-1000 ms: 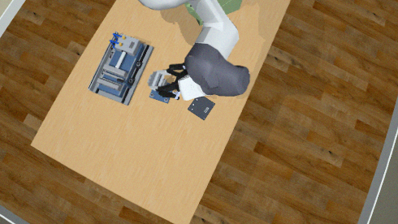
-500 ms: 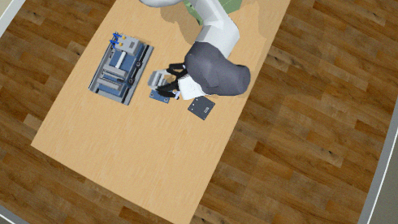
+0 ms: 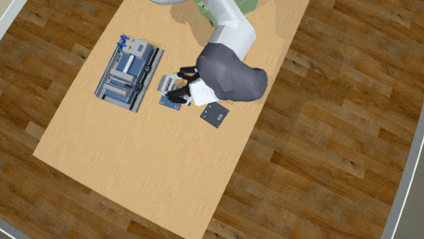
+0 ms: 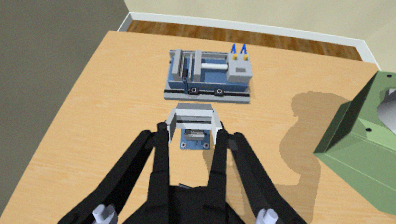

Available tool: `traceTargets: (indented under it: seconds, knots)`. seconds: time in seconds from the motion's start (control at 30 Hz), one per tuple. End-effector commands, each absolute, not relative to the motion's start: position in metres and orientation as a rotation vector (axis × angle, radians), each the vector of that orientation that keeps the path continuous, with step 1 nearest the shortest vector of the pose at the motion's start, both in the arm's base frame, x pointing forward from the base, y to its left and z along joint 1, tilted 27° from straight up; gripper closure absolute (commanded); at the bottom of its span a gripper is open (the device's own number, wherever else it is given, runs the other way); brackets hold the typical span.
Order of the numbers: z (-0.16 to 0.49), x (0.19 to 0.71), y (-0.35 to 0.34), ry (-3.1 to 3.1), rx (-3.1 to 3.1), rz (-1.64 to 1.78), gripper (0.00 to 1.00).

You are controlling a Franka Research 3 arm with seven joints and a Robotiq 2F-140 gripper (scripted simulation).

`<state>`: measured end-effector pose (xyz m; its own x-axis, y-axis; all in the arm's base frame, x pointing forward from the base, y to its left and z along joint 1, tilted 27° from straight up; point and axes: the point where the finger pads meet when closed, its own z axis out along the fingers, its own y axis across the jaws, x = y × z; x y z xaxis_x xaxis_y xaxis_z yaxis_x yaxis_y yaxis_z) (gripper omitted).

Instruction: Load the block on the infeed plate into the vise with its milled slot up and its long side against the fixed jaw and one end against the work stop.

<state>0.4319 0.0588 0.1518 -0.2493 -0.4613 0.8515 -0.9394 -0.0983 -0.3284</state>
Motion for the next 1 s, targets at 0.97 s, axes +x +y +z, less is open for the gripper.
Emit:
traceTargets:
  seconds: [0.97]
  knots:
    - [0.1599, 0.4269, 0.0608, -1.69, 1.53, 1.319, 1.0]
